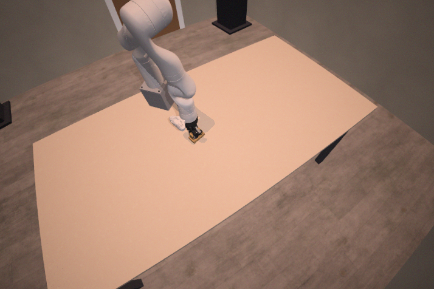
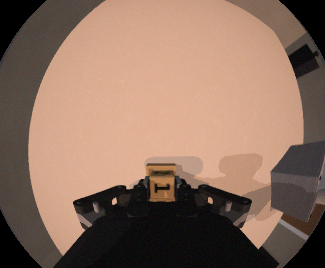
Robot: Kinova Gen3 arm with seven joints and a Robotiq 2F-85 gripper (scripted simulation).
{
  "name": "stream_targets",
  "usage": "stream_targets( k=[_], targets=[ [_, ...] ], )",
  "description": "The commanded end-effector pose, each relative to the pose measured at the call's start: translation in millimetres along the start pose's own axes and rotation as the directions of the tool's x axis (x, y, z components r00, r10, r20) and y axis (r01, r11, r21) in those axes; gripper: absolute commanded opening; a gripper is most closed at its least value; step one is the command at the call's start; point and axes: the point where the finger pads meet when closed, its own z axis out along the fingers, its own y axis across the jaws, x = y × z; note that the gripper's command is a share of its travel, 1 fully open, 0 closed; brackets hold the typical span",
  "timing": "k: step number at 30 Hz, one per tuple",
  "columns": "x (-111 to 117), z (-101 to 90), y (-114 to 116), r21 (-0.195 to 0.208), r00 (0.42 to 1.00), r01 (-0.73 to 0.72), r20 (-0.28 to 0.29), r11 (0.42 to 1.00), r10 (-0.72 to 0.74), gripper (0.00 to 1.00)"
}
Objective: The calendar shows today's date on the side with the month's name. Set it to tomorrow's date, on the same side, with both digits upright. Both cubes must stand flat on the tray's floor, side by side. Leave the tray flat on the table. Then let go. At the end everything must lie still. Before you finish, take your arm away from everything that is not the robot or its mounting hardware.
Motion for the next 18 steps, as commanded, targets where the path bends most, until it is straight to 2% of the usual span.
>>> stream_targets(
  k=[1, 18],
  targets=[
    [1.0, 2.0, -2.3, 0.005, 1.0, -0.011, -0.003, 1.0, 0.011, 0.26],
    [1.0, 7.7, -2.0, 0.004, 1.0, -0.011, -0.003, 1.0, 0.011, 0.26]
  ],
)
